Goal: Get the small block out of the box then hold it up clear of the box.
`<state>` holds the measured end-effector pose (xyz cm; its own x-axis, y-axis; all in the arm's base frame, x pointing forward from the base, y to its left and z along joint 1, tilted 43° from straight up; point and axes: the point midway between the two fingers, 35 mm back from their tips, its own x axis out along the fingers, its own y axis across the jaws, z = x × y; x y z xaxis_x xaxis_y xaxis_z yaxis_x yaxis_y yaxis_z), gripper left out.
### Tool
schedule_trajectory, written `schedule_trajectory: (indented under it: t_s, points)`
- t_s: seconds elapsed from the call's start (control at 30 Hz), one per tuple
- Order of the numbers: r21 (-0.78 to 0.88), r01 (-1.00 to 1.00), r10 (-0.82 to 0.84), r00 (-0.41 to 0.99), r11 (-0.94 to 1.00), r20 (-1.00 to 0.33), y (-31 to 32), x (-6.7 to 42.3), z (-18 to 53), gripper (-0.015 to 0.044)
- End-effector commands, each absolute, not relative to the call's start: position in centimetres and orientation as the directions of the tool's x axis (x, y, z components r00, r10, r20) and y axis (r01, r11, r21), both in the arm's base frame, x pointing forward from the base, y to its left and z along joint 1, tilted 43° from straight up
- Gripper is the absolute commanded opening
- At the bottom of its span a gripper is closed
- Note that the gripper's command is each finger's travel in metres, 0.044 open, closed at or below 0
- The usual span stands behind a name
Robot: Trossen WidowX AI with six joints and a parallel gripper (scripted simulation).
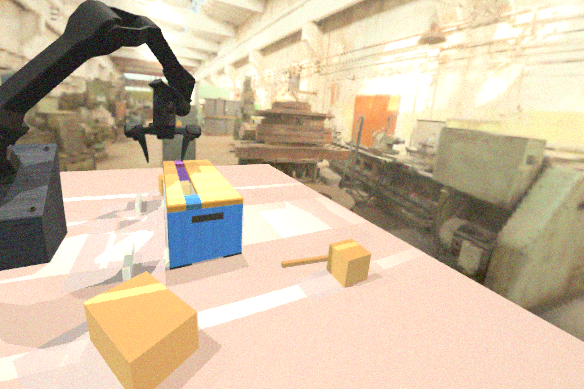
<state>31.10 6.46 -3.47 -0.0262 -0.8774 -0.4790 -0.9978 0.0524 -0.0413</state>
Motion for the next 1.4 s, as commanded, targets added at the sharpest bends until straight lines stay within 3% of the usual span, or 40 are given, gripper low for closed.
schedule_trajectory:
  t_s: [0.0,1.37]
  points:
    - [-0.042,-0.998,-0.88,-0.024,0.049,-0.474,6.1,31.0,-4.1,0.04]
    - [-0.046,-0.997,-0.88,-0.027,0.056,-0.474,2.5,30.6,-8.9,0.04]
